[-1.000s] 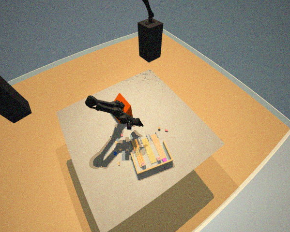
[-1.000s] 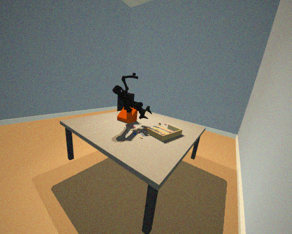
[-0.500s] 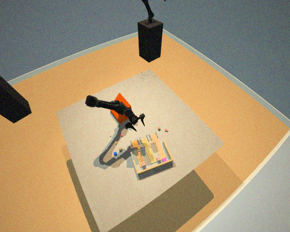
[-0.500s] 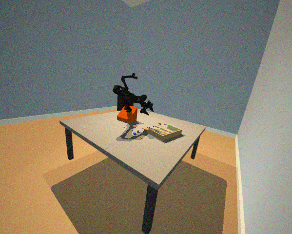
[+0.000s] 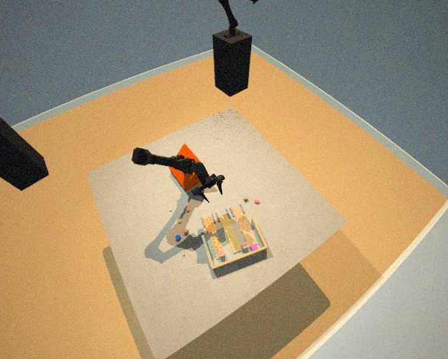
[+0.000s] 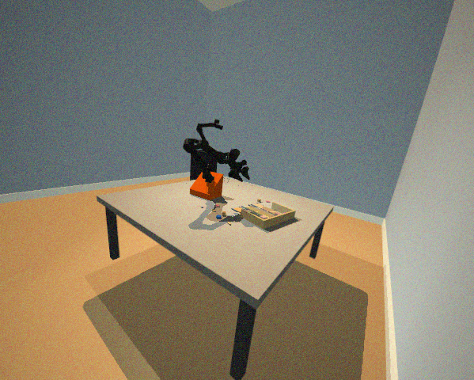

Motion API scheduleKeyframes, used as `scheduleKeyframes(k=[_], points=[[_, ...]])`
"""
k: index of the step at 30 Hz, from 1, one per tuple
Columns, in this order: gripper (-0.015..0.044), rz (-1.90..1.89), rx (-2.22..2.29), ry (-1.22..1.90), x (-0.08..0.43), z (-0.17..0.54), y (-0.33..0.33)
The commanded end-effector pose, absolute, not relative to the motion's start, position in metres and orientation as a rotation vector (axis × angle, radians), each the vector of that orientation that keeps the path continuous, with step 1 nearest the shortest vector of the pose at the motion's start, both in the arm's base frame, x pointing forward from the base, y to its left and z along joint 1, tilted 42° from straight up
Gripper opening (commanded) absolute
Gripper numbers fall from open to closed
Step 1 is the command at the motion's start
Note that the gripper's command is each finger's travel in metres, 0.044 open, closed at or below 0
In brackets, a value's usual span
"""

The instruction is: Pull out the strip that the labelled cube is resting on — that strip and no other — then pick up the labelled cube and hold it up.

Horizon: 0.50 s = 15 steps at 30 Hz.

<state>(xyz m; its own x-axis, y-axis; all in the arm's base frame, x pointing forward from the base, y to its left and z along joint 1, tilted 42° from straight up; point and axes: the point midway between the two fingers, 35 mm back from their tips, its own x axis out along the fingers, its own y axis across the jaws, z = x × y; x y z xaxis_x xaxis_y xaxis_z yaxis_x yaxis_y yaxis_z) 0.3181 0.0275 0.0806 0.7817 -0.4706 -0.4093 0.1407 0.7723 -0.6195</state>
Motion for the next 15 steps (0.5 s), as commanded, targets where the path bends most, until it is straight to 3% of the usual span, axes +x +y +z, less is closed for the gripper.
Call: scheduleKeyframes(k=[1, 6, 15], points=[[0.04, -0.355, -0.61, 0.585, 0.319, 0.082, 0.028], [0.04, -0.355, -0.61, 0.585, 0.319, 0.082, 0.028], [0.0164, -0.53, -0.512, 0.93, 0.352, 0.062, -0.023]])
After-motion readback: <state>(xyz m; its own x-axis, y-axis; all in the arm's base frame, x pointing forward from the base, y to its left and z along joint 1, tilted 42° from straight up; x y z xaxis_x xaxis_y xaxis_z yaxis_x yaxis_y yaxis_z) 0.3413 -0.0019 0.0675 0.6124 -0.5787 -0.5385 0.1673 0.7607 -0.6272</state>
